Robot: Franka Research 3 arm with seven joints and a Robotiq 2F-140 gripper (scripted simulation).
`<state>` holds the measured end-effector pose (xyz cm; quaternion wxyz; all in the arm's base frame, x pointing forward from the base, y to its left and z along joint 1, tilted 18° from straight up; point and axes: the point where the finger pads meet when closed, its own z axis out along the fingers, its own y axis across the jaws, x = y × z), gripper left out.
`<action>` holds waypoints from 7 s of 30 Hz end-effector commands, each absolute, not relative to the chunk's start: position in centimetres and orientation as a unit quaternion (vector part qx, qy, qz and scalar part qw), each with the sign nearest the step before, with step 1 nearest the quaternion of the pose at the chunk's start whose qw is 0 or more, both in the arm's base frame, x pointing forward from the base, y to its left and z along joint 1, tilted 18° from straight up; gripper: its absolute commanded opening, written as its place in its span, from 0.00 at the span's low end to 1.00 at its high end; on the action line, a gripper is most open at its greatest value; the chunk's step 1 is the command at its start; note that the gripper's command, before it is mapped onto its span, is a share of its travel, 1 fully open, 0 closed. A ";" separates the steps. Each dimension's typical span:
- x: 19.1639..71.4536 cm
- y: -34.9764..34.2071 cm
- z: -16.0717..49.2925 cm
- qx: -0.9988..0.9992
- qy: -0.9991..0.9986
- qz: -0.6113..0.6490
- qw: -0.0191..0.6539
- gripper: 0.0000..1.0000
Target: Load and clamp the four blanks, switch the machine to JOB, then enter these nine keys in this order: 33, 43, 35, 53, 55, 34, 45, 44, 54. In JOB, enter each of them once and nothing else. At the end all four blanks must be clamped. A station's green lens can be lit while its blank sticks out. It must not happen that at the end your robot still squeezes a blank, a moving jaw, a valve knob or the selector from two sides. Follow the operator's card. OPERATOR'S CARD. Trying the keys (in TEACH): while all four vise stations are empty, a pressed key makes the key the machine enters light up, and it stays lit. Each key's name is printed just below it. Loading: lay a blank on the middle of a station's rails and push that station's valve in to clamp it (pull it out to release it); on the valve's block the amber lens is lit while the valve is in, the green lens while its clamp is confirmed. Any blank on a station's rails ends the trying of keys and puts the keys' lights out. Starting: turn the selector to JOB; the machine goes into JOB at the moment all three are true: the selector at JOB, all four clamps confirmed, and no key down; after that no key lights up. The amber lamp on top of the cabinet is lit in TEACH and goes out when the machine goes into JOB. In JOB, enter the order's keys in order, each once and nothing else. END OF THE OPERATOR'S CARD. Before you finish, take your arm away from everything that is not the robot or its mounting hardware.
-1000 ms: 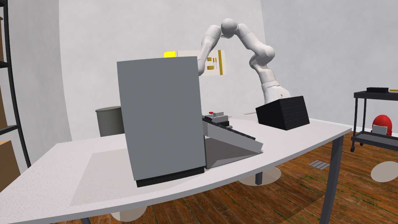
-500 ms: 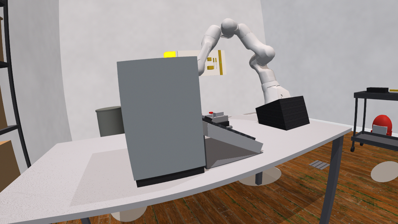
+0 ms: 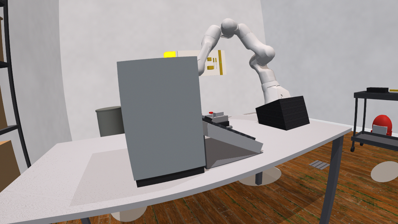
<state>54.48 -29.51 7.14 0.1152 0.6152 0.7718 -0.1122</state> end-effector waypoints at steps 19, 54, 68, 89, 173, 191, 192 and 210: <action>54.5 -29.5 7.1 0.615 0.772 -0.112 0.115 0.40; 54.4 -29.5 7.1 0.615 0.772 -0.112 0.115 0.40; 54.4 -29.5 7.1 0.615 0.772 -0.112 0.115 0.40; 54.4 -29.5 7.1 0.615 0.772 -0.112 0.115 0.40; 54.4 -30.0 5.5 0.615 0.772 -0.112 0.115 0.40; 54.4 -30.0 5.5 0.615 0.772 -0.112 0.115 0.40; 54.4 -30.0 5.5 0.615 0.772 -0.112 0.115 0.40; 54.4 -30.0 5.5 0.615 0.772 -0.112 0.115 0.00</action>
